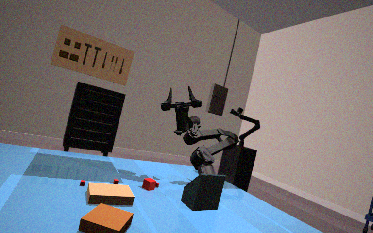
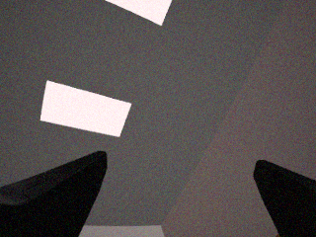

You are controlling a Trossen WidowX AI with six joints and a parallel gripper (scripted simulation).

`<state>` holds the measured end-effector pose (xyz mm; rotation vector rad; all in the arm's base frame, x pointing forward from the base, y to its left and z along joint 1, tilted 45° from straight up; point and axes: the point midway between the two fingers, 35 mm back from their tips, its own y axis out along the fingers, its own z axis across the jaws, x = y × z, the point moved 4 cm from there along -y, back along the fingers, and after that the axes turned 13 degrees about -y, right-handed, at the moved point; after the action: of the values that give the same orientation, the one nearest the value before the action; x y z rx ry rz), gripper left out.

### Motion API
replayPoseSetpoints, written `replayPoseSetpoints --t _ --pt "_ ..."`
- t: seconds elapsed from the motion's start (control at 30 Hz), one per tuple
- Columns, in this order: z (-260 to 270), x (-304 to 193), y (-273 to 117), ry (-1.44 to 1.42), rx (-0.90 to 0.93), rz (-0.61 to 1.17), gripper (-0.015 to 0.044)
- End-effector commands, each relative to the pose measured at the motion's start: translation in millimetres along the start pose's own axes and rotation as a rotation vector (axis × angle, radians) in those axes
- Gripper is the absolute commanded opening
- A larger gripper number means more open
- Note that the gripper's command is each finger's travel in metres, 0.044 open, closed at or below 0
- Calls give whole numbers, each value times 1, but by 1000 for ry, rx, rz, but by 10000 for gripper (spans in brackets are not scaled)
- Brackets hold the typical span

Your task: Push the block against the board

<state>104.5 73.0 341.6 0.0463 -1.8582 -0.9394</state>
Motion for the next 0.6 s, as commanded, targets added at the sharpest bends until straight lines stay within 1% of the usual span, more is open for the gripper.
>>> replayPoseSetpoints --t 0.0,0.13,0.47,0.57 --pt "0 0 0 0 0 0 374" --pt "-8 -2 2 33 -36 6 269" --pt "-63 -18 14 245 -288 51 6" --pt "-78 -24 15 310 -367 65 0"
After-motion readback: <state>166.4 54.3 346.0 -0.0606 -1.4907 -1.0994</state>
